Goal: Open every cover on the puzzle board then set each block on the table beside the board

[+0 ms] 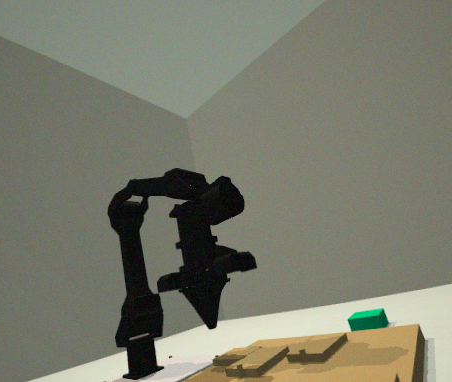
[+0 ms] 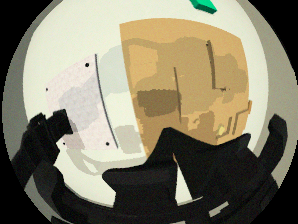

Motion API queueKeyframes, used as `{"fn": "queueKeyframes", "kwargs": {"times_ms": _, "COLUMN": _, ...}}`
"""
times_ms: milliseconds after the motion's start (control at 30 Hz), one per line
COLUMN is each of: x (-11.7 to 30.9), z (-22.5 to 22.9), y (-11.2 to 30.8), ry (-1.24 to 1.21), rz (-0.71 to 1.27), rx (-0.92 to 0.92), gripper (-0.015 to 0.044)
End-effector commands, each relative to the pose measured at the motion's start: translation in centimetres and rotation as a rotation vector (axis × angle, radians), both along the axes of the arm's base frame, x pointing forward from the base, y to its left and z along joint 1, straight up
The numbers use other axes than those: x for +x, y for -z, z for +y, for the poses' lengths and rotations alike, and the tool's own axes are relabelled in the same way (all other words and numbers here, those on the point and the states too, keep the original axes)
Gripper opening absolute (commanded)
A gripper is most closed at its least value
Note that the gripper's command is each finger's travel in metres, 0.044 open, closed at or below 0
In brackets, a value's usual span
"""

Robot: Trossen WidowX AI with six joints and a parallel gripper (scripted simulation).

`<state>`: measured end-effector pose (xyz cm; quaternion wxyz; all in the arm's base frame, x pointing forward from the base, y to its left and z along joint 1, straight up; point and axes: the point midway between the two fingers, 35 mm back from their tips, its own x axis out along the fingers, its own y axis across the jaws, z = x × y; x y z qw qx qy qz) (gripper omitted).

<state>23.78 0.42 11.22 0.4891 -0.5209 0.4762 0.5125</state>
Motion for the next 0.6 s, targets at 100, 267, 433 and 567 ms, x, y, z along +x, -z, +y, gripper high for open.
{"fn": "queueKeyframes", "kwargs": {"times_ms": 100, "x": 0.0, "z": 0.0, "y": 0.7, "ry": -0.006, "rz": 0.003, "rx": -0.003, "gripper": 0.0000}}
{"fn": "queueKeyframes", "kwargs": {"times_ms": 267, "x": 0.0, "z": 0.0, "y": 1.2, "ry": -0.006, "rz": 0.003, "rx": -0.003, "gripper": 0.0000}}
{"fn": "queueKeyframes", "kwargs": {"times_ms": 433, "x": 0.1, "z": 0.0, "y": 1.7, "ry": -0.006, "rz": 0.003, "rx": -0.003, "gripper": 0.0000}}
{"fn": "queueKeyframes", "kwargs": {"times_ms": 567, "x": 0.1, "z": 0.0, "y": 2.1, "ry": -0.006, "rz": 0.003, "rx": -0.003, "gripper": 0.0000}}
